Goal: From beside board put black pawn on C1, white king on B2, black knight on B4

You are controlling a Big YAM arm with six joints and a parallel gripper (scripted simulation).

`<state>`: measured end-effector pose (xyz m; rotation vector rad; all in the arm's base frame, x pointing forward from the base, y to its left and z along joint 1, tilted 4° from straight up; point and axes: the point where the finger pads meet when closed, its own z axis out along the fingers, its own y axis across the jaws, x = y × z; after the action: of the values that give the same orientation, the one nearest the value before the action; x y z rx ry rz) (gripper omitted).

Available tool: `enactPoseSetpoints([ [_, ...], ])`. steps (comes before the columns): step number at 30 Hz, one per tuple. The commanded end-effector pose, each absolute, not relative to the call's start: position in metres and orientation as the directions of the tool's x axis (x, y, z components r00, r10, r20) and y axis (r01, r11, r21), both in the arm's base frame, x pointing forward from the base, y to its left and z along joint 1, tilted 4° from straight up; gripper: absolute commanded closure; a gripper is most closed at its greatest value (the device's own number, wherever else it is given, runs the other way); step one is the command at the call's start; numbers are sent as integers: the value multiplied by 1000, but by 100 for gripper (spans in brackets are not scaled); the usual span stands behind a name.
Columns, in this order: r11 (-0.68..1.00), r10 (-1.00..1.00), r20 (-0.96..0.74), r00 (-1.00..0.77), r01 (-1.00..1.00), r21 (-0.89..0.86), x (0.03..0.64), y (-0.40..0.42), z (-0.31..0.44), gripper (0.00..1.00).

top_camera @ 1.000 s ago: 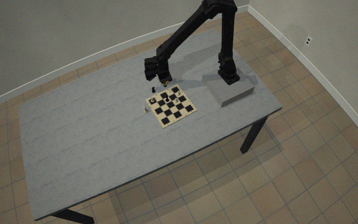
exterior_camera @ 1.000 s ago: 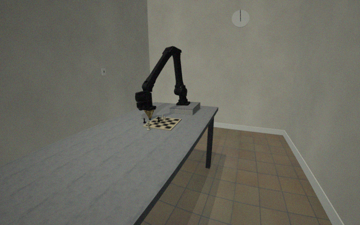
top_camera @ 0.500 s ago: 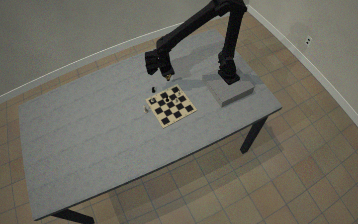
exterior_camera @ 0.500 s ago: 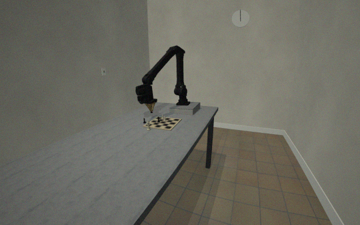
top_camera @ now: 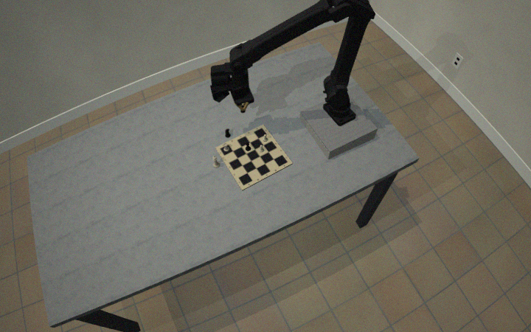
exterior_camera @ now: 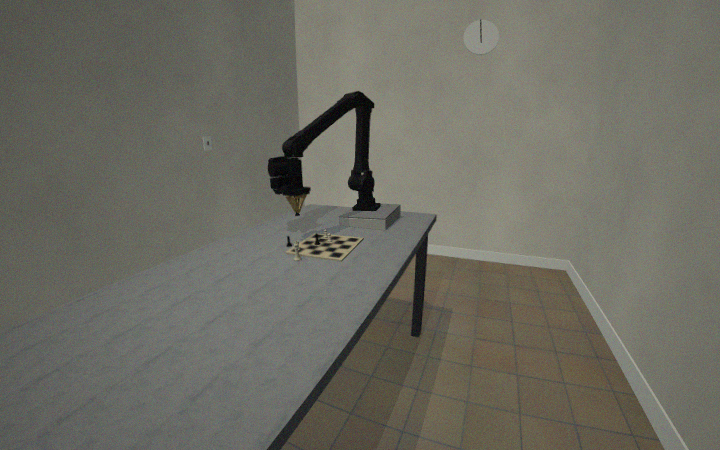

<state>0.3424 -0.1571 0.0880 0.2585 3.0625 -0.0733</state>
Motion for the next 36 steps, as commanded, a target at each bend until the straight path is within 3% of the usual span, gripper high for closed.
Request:
enactPoseSetpoints([
  [1,985,157,-111,-981,163,-48,366,-154,101,100],
  [6,994,91,-111,-990,97,-48,393,-83,107,100],
  [9,994,91,-111,-990,97,-48,393,-83,107,100],
  [14,999,-3,-106,-994,2,-47,400,24,105,100],
  [18,998,-34,-106,-994,-29,-48,397,60,105,100],
  [36,999,-29,-83,-996,-25,-48,384,61,89,100],
])
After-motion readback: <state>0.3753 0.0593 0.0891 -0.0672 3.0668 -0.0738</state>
